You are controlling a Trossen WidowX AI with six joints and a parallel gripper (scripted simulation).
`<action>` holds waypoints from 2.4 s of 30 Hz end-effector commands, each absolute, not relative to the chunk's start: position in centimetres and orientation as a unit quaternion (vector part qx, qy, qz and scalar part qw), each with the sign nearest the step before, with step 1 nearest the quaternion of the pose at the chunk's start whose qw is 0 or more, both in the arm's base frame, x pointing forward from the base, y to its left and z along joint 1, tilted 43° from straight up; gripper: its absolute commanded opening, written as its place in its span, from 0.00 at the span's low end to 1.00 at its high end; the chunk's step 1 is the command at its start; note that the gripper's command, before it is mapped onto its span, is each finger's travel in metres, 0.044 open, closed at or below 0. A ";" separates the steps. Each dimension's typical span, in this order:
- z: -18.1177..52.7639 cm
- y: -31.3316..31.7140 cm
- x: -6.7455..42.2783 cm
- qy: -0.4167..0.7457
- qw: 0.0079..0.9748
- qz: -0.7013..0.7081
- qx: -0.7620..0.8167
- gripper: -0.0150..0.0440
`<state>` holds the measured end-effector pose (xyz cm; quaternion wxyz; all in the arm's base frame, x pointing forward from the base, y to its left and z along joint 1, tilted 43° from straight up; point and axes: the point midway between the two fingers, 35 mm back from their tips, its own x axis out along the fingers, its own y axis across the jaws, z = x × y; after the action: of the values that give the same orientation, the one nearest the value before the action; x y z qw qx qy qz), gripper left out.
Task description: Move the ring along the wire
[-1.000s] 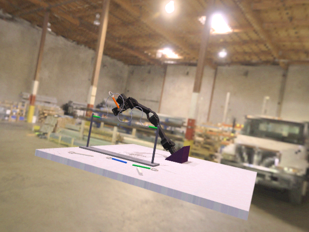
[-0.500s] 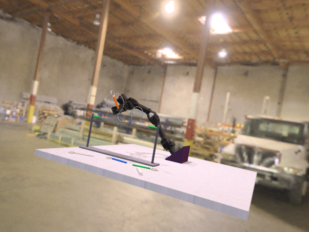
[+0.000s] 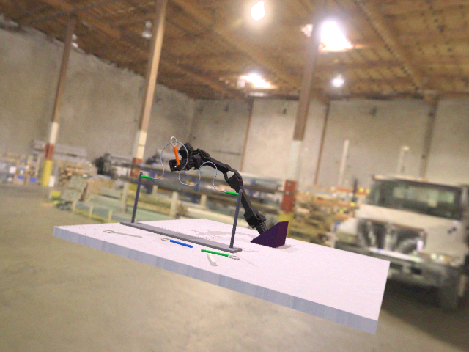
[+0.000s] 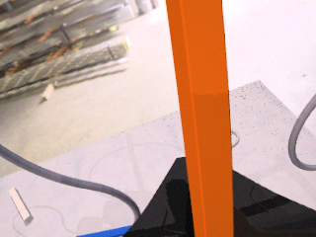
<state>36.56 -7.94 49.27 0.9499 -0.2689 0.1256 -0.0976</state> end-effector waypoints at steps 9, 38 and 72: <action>49.6 -8.5 36.5 0.117 0.926 -0.112 -0.342 0.00; 50.7 -9.5 36.5 0.092 0.849 -0.139 -0.502 0.00; 52.5 -10.1 36.4 0.060 0.723 -0.164 -0.668 0.00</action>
<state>36.38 -10.12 52.49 0.7377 -0.6518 0.0634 -0.1640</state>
